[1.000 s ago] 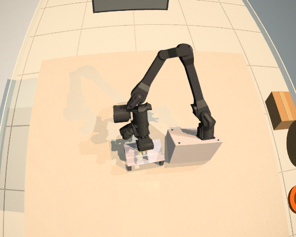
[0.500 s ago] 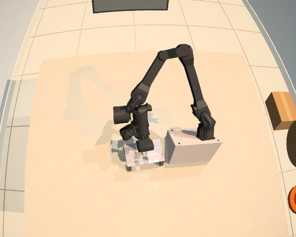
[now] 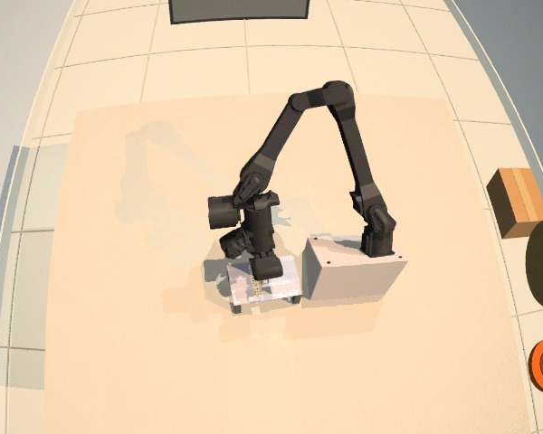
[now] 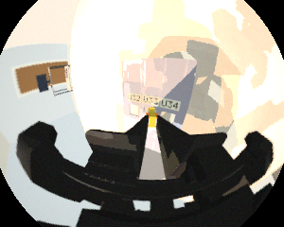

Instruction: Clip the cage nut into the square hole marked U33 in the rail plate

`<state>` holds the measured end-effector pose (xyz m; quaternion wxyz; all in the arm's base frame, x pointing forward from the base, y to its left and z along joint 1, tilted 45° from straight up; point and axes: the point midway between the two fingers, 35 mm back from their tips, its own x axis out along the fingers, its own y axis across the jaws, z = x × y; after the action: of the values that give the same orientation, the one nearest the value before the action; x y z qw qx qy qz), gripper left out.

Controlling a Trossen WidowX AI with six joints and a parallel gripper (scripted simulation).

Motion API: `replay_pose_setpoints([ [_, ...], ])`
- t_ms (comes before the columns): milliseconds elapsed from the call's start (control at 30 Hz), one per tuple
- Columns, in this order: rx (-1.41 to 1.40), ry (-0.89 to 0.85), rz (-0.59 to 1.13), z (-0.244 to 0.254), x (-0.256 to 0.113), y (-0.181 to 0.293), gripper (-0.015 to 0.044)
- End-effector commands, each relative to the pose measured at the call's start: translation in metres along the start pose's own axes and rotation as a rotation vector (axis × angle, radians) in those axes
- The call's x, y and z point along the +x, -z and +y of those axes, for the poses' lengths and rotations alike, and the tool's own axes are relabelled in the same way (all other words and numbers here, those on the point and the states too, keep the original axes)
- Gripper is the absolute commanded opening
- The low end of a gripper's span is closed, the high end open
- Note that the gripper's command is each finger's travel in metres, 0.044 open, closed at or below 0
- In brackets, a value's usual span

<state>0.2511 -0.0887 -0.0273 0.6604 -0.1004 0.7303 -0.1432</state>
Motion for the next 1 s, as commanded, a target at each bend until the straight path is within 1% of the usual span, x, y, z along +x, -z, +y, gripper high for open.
replay_pose_setpoints([
  [0, 0.001, 0.011, -0.003, 0.0012, -0.0002, -0.0005, 0.0029],
  [967, 0.002, 0.087, -0.002, 0.0045, 0.0005, -0.0006, 0.0029],
])
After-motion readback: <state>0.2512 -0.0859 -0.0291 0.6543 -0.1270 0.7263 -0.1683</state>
